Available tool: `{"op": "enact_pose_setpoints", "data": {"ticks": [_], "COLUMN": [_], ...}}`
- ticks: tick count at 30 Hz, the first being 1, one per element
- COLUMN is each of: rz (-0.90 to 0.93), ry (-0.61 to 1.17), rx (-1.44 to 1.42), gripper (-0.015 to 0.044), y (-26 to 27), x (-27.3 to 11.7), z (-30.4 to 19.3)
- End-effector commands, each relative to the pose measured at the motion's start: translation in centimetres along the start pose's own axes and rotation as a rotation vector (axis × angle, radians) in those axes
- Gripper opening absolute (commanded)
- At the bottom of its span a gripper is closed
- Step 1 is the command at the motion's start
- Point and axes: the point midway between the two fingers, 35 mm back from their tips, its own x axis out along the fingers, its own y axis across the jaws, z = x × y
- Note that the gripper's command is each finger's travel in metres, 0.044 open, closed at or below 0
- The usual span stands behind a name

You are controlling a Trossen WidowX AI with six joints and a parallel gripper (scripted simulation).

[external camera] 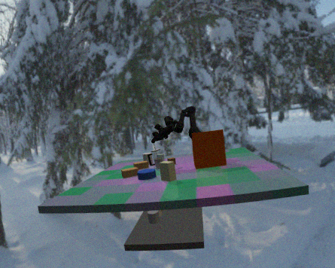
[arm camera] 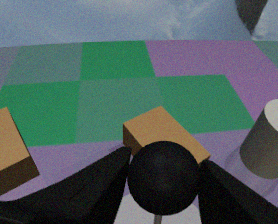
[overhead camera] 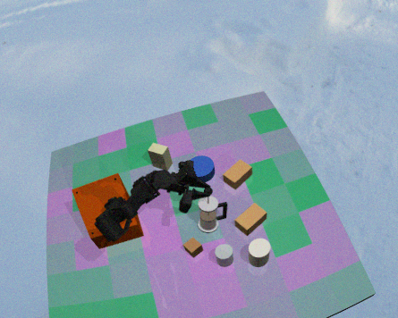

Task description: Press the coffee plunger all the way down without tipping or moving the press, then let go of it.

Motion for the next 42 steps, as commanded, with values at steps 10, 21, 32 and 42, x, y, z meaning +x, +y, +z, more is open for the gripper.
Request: {"op": "enact_pose_setpoints", "data": {"ticks": [10,21,32,42], "rz": [-0.01,-0.012,-0.012,-0.012], "ry": [0.041,0.039,0.039,0.038], "rx": [-0.044,-0.045,-0.045,-0.044], "gripper": [0.0123,0.0123,0.0123,0.0123], "y": [-0.2,0.0,0.1,0.2], "x": [1.6,2.3,2.5,2.6], "z": [-3.3,-3.2,-3.1,-2.9]}}
